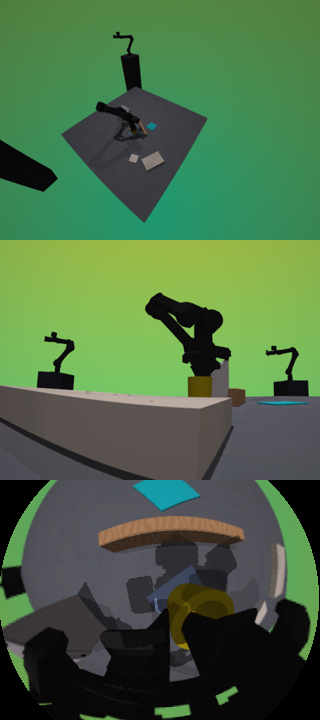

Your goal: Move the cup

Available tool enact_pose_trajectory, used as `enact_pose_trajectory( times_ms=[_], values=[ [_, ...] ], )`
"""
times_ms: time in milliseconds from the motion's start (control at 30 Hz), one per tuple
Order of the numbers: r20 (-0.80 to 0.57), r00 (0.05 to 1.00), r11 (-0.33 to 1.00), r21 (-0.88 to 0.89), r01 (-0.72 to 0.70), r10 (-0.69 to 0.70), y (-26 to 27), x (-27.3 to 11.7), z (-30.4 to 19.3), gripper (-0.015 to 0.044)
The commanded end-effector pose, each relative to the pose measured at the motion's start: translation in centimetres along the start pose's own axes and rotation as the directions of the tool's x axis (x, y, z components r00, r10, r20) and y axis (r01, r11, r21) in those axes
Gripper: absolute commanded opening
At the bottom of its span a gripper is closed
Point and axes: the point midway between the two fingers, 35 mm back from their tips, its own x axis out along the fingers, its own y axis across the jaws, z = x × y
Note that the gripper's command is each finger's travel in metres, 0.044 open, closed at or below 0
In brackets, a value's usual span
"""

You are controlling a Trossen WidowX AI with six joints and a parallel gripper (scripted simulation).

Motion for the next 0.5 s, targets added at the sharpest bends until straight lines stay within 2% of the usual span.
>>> enact_pose_trajectory(
  times_ms=[0, 100, 467],
  values=[
    [0.000, 1.000, 1.000, 0.001, 0.000, 0.000, 0.0, 0.0, 0.0, 0.0027],
    [0.000, 1.000, 1.000, 0.001, 0.000, 0.000, 0.0, 0.0, 0.0, 0.0000],
    [0.003, 1.000, 1.000, -0.002, -0.003, 0.003, 0.0, -2.4, 0.3, 0.0000]
  ],
)
